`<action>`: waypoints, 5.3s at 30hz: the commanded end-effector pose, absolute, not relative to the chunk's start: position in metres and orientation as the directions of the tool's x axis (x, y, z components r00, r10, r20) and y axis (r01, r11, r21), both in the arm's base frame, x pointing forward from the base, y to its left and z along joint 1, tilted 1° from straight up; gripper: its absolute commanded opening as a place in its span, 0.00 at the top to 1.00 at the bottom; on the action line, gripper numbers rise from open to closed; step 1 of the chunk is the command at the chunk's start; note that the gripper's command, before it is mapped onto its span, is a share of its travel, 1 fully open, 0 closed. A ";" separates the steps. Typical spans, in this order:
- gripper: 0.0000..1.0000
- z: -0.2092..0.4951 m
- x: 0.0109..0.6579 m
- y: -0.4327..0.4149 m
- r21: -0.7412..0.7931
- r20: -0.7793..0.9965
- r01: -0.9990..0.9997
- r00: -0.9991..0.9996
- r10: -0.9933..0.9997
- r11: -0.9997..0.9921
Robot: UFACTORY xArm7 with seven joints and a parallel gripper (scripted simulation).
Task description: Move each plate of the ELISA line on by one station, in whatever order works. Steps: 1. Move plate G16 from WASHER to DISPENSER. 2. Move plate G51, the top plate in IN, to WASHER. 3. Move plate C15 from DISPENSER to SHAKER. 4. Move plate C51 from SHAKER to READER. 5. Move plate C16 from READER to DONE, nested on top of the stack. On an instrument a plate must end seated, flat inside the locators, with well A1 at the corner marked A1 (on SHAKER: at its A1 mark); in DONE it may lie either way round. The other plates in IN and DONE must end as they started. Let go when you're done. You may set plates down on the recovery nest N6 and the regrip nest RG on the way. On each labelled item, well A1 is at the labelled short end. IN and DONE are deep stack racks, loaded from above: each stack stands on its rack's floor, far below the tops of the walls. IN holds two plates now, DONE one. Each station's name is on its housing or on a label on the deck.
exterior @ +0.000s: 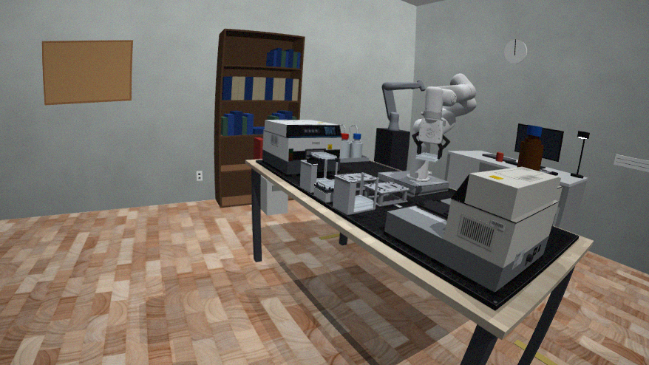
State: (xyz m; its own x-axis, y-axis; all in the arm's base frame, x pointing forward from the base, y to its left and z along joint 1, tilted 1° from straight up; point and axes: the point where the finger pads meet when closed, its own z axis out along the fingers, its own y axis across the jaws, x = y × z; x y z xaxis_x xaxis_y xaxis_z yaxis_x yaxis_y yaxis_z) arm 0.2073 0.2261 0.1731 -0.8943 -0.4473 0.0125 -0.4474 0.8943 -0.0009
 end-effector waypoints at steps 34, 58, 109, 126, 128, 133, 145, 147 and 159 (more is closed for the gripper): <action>1.00 0.175 0.119 0.277 0.004 0.009 -0.690 -0.724 -0.690 0.724; 1.00 0.176 0.060 0.297 0.006 0.008 -0.815 -0.579 -0.815 0.579; 1.00 0.176 0.024 0.427 0.009 0.004 -0.983 -0.181 -0.983 0.181; 1.00 0.175 0.023 0.471 0.009 0.002 -0.999 -0.031 -1.000 0.031; 1.00 0.175 0.023 0.478 0.009 0.002 -1.000 -0.025 -1.000 0.025; 1.00 0.175 0.023 0.482 0.009 0.002 -1.000 -0.025 -1.000 0.025; 1.00 0.175 0.023 0.482 0.009 0.002 -1.000 -0.025 -1.000 0.025; 1.00 0.175 0.023 0.482 0.009 0.002 -1.000 -0.025 -1.000 0.025; 1.00 0.169 0.023 0.482 0.010 0.002 -1.000 -0.025 -1.000 0.025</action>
State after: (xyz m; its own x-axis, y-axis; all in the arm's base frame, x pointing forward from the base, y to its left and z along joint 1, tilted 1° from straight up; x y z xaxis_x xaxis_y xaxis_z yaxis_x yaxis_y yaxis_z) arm 0.0227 0.4813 0.1707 -0.0247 -0.9997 0.0068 -0.9996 0.0248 0.0099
